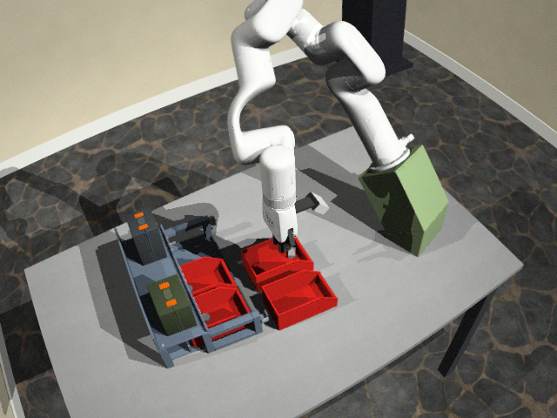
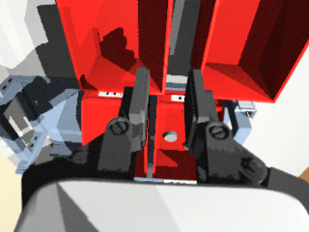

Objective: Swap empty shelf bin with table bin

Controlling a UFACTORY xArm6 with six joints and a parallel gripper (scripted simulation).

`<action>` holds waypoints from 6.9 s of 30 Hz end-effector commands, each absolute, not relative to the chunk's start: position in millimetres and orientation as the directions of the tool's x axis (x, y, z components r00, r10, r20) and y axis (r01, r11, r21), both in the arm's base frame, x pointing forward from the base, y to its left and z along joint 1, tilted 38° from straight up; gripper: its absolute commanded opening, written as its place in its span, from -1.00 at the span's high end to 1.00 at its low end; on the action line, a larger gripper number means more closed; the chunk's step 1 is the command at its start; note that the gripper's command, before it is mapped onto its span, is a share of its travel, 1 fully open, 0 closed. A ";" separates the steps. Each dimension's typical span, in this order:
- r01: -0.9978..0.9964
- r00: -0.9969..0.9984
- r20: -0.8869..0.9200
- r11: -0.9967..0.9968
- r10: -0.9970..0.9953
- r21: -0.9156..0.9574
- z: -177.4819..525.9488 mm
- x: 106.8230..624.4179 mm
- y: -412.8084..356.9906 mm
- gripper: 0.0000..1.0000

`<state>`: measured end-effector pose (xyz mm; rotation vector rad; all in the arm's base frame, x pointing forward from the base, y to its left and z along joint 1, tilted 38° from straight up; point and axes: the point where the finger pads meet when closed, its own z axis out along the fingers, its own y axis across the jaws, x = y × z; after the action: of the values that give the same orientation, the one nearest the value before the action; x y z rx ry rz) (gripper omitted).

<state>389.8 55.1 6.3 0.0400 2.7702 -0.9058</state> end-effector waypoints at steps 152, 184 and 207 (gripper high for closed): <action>0.116 -0.971 -0.237 0.811 -0.029 -0.574 -75.9 412.3 -6.0 0.49; 0.116 -0.971 -0.237 0.811 -0.029 -0.574 -80.4 413.5 -9.3 1.00; 0.116 -0.971 -0.237 0.811 -0.029 -0.574 -80.4 413.5 -9.3 1.00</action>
<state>412.6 -10.2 -81.0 0.0684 2.7635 -0.9001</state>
